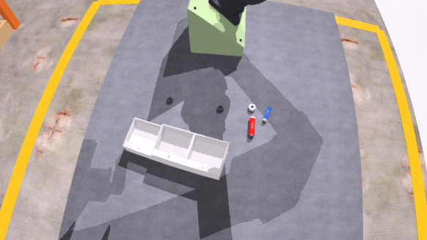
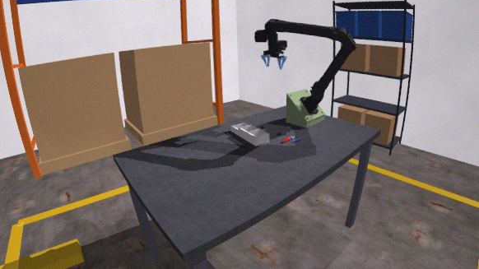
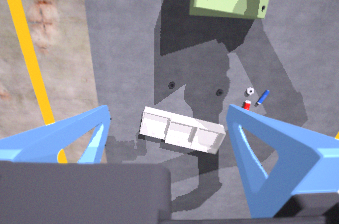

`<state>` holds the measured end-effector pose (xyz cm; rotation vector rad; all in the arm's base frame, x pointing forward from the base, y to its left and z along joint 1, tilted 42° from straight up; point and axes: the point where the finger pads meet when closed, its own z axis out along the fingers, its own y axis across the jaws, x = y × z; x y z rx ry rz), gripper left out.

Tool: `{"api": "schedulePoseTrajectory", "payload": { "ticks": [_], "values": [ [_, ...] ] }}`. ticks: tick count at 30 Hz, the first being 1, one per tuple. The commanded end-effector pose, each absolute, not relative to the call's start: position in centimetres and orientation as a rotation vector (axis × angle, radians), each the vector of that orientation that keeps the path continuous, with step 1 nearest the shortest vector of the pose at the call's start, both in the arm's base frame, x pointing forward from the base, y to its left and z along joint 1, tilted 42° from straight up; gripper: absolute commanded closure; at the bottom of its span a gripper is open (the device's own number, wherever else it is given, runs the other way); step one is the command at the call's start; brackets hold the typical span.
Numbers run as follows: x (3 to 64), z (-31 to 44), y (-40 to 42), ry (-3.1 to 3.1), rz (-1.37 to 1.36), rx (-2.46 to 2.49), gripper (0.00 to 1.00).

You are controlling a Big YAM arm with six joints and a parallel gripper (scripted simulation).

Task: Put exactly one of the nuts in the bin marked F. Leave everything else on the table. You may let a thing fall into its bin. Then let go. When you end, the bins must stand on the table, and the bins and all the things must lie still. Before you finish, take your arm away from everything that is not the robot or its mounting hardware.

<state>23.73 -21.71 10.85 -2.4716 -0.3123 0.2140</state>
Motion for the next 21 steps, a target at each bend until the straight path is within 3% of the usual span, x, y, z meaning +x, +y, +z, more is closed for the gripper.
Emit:
{"api": "schedulePoseTrajectory", "payload": {
  "ticks": [1,17,18,21],
  "values": [
    [23.83,11.01,-21.93,-0.312,0.208,-2.478,0.00],
    [23.83,11.01,-21.93,-0.312,0.208,-2.478,0.00],
    [23.73,10.86,-21.71,-0.312,0.214,-2.472,0.91],
    [23.73,10.86,-21.71,-0.312,0.214,-2.472,0.91]
  ]
}}
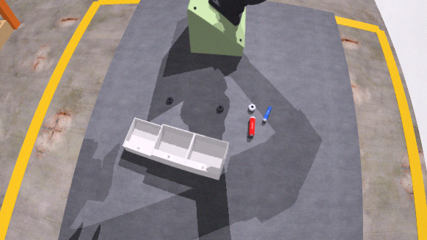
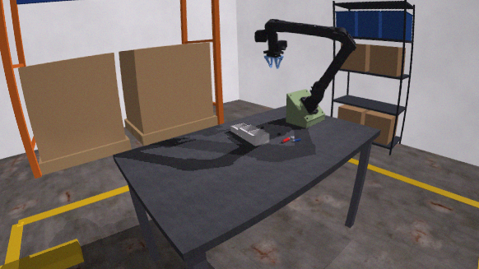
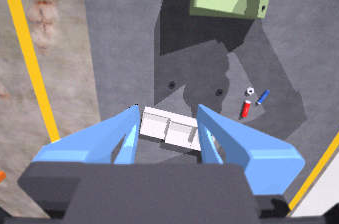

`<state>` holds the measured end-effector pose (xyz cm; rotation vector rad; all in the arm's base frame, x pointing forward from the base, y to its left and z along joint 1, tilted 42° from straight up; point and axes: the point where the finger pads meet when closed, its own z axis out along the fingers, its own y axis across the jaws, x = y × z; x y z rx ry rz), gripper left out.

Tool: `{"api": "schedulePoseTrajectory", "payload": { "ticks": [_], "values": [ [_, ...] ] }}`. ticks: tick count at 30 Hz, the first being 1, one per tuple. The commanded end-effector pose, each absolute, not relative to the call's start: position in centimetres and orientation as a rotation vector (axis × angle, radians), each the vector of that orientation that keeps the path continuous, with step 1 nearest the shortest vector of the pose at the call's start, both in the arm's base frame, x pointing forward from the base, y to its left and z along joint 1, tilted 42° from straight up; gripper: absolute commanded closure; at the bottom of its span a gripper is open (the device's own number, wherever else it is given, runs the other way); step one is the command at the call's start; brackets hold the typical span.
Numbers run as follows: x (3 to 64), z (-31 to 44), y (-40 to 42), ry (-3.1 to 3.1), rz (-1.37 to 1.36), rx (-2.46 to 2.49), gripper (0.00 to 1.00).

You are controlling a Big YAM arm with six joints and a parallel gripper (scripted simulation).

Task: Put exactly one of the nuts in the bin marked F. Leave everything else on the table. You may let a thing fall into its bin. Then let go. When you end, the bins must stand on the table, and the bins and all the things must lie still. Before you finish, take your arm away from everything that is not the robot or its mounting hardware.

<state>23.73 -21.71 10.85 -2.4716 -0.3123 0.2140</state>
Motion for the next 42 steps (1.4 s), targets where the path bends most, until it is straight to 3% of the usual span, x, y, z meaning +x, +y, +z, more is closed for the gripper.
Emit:
{"api": "schedulePoseTrajectory", "payload": {
  "ticks": [1,30,42],
  "values": [
    [23.7,10.9,-21.7,-0.312,0.214,-2.472,0.91],
    [23.7,10.9,-21.7,-0.312,0.214,-2.472,0.91],
    [23.1,3.1,-15.1,-0.315,0.216,-2.478,0.91]
  ]
}}
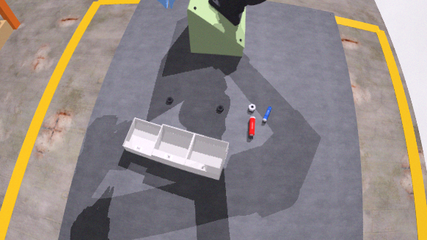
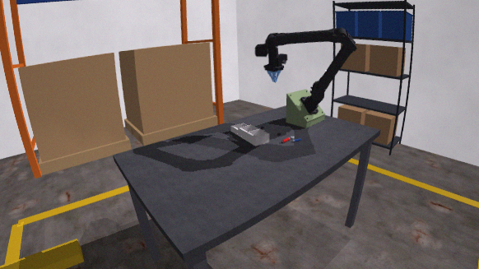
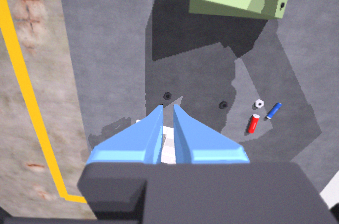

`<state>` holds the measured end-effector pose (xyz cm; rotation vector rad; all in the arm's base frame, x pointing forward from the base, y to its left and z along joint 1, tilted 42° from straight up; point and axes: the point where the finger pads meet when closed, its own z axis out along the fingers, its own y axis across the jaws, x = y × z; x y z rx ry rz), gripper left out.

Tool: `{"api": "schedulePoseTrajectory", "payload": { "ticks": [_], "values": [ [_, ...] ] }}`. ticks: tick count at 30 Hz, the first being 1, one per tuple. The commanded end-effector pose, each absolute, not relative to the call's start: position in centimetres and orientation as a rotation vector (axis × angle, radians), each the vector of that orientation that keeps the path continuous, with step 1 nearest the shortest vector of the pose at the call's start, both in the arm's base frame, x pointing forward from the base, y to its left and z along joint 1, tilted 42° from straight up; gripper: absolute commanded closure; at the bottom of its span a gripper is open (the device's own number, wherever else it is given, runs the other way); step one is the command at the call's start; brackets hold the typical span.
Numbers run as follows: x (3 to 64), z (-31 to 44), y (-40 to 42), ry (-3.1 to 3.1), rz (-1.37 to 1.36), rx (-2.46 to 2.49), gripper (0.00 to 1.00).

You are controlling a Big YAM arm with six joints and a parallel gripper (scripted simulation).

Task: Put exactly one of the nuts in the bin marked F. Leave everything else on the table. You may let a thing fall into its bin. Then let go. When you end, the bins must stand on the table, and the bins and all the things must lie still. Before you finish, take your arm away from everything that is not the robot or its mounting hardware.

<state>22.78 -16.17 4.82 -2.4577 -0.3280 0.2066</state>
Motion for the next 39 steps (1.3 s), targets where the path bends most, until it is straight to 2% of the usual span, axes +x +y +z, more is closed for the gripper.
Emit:
{"api": "schedulePoseTrajectory", "payload": {
  "ticks": [1,6,8,39],
  "values": [
    [23.0,2.5,-14.5,-0.315,0.216,-2.478,0.91],
    [22.7,0.8,-13.0,-0.317,0.214,-2.479,0.91],
    [26.0,3.1,-14.6,-0.490,0.095,-2.510,0.91],
    [28.7,4.4,-12.9,-1.160,-0.159,-2.236,0.91]
  ]
}}
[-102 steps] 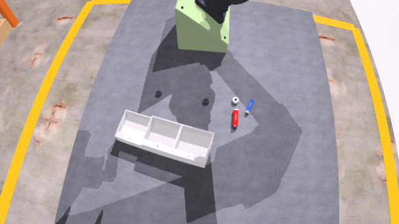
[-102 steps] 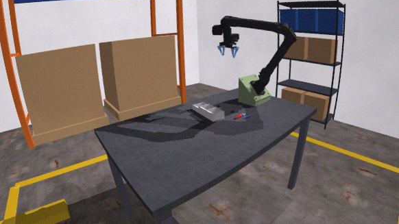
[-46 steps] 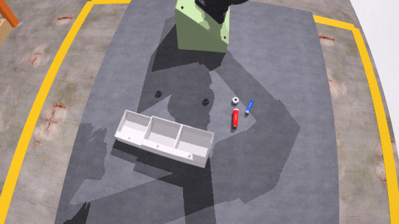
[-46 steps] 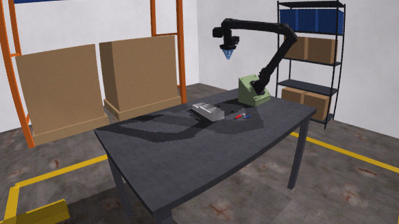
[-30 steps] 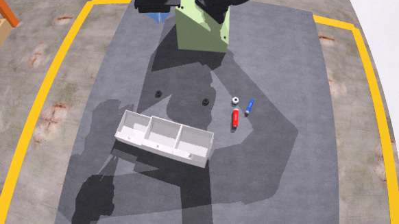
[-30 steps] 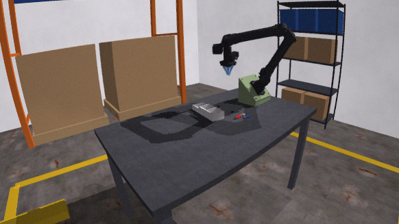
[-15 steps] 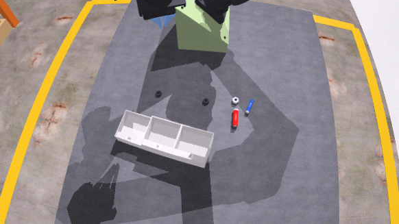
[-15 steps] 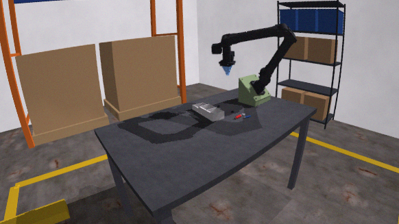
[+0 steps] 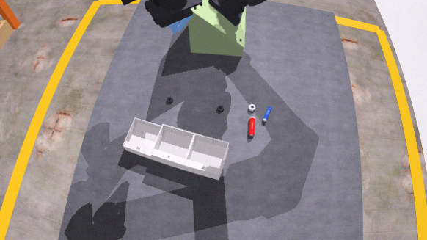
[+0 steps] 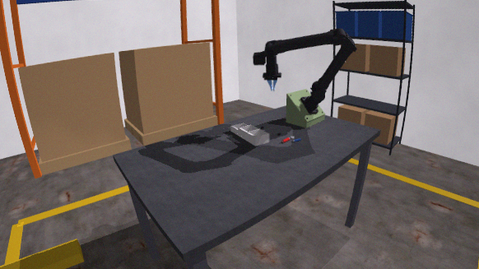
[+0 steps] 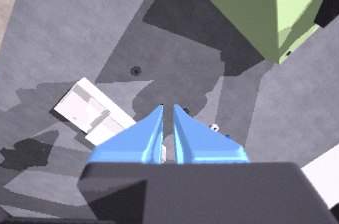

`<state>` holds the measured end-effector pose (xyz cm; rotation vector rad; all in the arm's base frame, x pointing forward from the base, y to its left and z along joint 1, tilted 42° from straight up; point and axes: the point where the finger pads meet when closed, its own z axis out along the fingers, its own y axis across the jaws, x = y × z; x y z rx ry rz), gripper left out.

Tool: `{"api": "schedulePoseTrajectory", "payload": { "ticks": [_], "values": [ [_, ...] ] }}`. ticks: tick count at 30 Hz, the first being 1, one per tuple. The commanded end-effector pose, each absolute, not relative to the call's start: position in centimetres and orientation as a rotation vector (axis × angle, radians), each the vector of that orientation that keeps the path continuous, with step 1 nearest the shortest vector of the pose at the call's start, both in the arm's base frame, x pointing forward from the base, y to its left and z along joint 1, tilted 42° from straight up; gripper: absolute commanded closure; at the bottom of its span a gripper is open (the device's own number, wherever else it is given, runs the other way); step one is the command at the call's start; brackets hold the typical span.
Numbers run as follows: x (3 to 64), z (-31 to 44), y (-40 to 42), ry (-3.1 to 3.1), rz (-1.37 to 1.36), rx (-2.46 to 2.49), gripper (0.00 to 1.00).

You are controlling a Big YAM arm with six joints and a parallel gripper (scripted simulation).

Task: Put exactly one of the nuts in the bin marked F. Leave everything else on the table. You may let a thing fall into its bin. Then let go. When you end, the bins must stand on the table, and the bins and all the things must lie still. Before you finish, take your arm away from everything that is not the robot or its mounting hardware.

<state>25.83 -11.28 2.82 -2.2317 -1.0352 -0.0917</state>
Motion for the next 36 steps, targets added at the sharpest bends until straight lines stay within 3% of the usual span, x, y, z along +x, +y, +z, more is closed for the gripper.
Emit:
{"api": "schedulePoseTrajectory", "payload": {
  "ticks": [1,36],
  "values": [
    [27.1,3.7,-12.2,-1.214,-0.185,-2.203,0.91],
    [31.6,6.1,-10.6,-1.860,-0.470,-1.769,0.91]
  ]
}}
